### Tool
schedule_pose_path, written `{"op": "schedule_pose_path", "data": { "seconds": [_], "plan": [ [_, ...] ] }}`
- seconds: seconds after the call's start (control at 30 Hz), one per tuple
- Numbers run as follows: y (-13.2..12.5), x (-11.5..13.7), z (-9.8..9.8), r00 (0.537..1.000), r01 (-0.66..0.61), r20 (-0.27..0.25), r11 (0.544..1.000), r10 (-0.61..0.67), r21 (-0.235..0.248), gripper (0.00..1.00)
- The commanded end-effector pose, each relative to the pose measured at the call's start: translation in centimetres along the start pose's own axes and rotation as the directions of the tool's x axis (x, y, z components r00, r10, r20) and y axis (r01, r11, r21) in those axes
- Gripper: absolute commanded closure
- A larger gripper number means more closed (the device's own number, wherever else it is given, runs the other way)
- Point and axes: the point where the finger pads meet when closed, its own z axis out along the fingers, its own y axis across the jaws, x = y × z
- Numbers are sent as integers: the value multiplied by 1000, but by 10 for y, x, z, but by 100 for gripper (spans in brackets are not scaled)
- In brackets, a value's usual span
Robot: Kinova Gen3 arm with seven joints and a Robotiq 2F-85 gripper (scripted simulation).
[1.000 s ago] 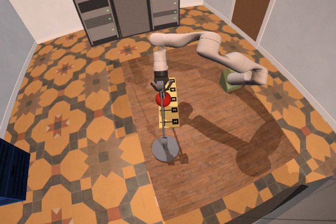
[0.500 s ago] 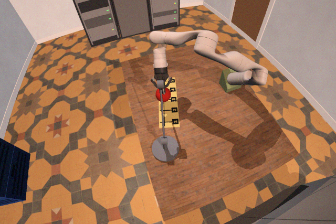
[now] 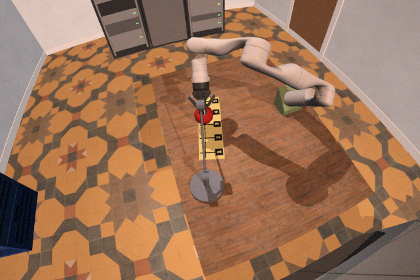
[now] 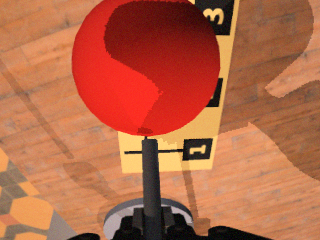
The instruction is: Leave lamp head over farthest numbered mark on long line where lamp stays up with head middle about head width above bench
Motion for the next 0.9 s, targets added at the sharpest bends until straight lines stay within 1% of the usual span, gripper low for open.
{"op": "schedule_pose_path", "data": {
  "seconds": [0.0,0.2,0.23,0.87],
  "plan": [
    [-1,4,-6,1000,-4,-4,1000,4,11,100],
    [-1,6,-7,1000,-4,-4,1000,4,11,100],
    [-1,5,-7,1000,-4,-4,1000,4,11,0],
    [-1,2,-3,1000,1,-1,1000,-1,3,0]
  ]
}}
